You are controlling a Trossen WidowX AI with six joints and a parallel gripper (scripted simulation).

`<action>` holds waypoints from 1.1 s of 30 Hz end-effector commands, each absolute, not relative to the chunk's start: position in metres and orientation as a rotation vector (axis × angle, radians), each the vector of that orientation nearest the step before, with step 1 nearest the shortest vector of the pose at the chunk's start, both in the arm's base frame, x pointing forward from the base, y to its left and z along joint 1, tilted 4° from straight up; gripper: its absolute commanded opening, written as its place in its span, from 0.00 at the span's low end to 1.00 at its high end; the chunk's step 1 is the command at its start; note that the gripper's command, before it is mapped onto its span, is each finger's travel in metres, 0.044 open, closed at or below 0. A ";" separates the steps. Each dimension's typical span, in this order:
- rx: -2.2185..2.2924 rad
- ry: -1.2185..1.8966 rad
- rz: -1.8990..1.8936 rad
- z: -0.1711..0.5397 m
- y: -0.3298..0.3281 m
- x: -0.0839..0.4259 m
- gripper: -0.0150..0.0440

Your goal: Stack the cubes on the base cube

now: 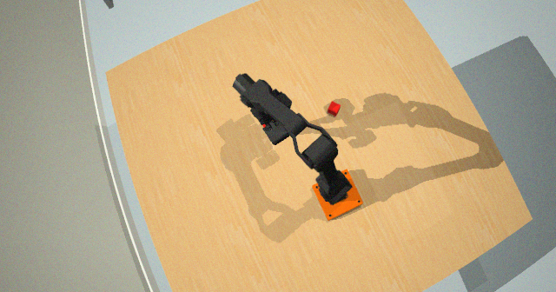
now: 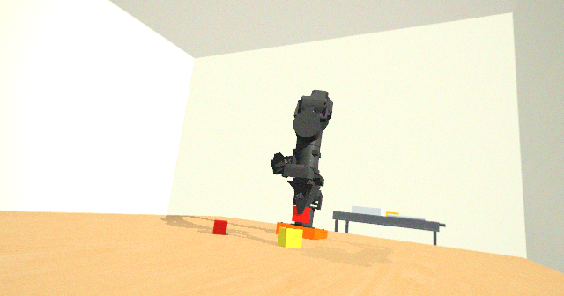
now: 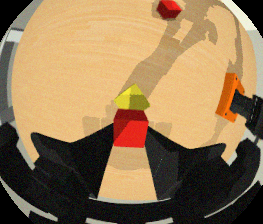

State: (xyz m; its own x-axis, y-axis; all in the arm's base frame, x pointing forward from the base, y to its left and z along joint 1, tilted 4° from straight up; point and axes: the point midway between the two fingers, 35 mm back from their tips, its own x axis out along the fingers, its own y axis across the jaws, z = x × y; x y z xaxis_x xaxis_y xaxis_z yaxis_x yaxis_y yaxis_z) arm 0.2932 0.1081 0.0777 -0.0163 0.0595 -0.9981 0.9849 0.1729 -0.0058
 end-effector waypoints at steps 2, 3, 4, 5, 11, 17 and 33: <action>1.123 1.342 -1.065 0.066 0.110 0.293 0.43; 1.123 1.342 -1.065 0.065 0.110 0.292 0.43; 1.124 1.342 -1.065 0.065 0.110 0.292 0.43; 1.124 1.342 -1.065 0.065 0.110 0.292 0.43; 1.124 1.342 -1.065 0.065 0.110 0.292 0.43; 1.118 1.345 -1.059 0.064 0.110 0.292 0.43; 1.118 1.345 -1.059 0.064 0.110 0.292 0.60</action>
State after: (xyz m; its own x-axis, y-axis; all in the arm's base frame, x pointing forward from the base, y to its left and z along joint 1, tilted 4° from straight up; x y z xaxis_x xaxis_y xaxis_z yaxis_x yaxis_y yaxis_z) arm 0.2923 0.1094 0.0638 -0.0207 0.0579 -0.9981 0.9853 0.1704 -0.0106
